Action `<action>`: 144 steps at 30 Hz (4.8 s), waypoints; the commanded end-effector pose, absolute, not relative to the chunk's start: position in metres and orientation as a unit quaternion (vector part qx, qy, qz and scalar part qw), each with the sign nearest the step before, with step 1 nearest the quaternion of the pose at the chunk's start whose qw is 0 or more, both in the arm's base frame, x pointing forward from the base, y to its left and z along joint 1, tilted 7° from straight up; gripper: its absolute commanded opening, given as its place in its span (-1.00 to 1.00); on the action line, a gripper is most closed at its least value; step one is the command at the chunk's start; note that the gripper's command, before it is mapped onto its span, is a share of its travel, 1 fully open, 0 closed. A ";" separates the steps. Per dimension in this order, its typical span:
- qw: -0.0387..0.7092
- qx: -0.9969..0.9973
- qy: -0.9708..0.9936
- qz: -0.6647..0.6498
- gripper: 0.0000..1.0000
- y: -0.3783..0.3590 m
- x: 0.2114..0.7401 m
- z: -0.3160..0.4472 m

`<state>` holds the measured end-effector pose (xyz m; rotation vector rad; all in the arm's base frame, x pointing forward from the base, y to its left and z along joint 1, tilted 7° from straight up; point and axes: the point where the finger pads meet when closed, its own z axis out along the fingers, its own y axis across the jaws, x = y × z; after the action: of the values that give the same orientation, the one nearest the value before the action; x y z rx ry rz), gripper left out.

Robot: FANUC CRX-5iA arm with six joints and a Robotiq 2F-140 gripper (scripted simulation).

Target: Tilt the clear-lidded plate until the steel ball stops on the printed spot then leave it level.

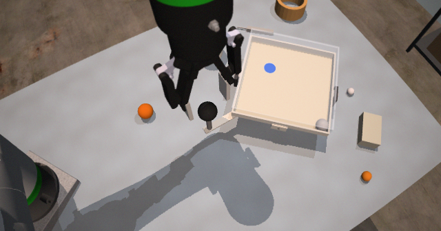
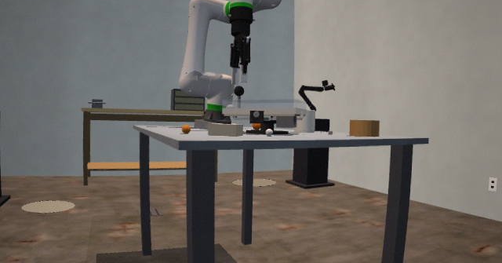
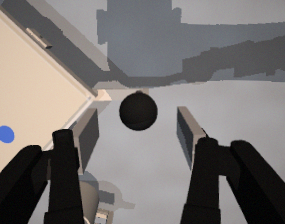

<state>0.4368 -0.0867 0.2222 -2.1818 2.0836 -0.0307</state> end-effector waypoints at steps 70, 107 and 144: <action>0.061 -0.721 0.690 -0.010 -0.15 -0.085 0.439 0.201; 0.061 -0.721 0.690 -0.010 -0.15 -0.085 0.439 0.197; 0.061 -0.721 0.690 -0.010 -0.15 -0.084 0.439 0.193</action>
<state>0.4392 -0.0844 0.1935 -2.1810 2.0874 -0.0300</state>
